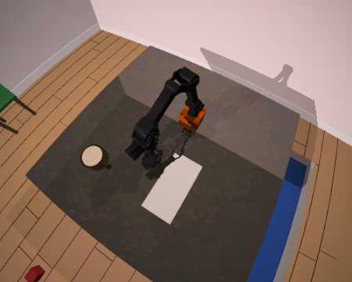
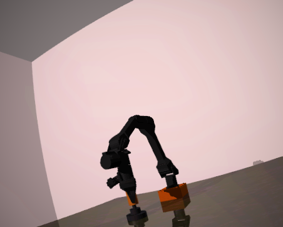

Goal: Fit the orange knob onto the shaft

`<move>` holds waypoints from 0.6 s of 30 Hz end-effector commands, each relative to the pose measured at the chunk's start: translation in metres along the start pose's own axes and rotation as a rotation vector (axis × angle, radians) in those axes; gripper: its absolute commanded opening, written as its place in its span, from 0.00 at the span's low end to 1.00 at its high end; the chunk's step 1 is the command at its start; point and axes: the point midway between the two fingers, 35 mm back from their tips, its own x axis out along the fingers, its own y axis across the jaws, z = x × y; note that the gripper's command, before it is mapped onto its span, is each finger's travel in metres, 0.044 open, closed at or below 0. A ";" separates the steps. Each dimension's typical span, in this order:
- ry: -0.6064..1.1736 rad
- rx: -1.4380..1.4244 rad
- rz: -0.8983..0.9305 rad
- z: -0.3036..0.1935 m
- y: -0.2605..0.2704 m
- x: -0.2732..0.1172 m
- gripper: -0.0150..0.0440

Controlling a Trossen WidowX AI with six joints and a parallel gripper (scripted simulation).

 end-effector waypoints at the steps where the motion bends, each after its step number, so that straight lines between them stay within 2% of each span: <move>1: -0.003 0.004 0.002 0.001 0.000 0.000 0.25; 10: -0.004 0.012 0.002 0.002 0.002 -0.005 0.25; 18: -0.003 0.213 0.002 0.002 0.002 -0.004 0.25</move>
